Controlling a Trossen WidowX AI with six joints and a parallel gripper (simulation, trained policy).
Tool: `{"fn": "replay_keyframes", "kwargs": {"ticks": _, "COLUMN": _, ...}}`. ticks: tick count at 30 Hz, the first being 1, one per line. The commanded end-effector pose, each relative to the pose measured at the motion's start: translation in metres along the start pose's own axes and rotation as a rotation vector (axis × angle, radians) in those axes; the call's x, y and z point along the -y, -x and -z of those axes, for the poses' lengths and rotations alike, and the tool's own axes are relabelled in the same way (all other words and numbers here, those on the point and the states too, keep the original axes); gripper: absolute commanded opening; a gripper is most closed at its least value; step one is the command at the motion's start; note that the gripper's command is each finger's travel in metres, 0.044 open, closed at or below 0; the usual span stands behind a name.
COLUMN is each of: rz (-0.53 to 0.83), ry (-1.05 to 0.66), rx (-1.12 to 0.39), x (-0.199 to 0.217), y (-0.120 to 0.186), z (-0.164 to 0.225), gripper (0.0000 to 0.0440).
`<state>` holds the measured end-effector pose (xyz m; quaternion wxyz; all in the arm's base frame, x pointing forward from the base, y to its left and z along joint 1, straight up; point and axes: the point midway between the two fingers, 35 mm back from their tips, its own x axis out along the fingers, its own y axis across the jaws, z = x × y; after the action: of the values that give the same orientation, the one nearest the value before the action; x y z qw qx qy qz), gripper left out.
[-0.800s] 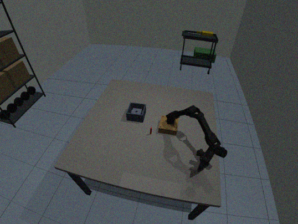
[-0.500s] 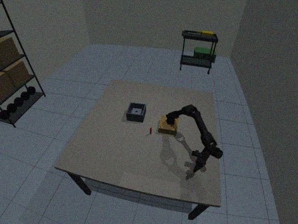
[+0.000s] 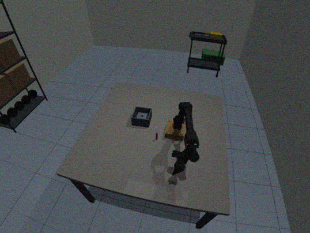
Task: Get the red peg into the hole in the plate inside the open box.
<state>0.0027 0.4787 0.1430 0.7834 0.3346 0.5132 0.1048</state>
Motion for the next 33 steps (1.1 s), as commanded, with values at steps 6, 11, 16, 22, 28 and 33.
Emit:
{"fn": "replay_keyframes", "kwargs": {"ticks": 6, "rz": 0.176, "ry": 0.029, "rx": -0.016, "x": 0.02, "y": -0.003, "z": -0.113, "gripper": 0.0427}}
{"fn": "replay_keyframes", "kwargs": {"ticks": 11, "rz": 0.256, "ry": 0.018, "rx": -0.029, "x": 0.042, "y": 0.005, "z": -0.167, "gripper": 0.0437}}
{"fn": "replay_keyframes", "kwargs": {"ticks": 16, "rz": 0.336, "ry": -0.007, "rx": -0.043, "x": 0.07, "y": 0.017, "z": -0.21, "gripper": 0.044}}
{"fn": "replay_keyframes", "kwargs": {"ticks": 22, "rz": 0.442, "ry": -0.06, "rx": -0.061, "x": 0.111, "y": 0.033, "z": -0.249, "gripper": 0.044}}
{"fn": "replay_keyframes", "kwargs": {"ticks": 28, "rz": 0.552, "ry": -0.14, "rx": -0.07, "x": 0.155, "y": 0.049, "z": -0.275, "gripper": 0.044}}
{"fn": "replay_keyframes", "kwargs": {"ticks": 33, "rz": 0.637, "ry": -0.217, "rx": -0.068, "x": 0.189, "y": 0.061, "z": -0.289, "gripper": 0.044}}
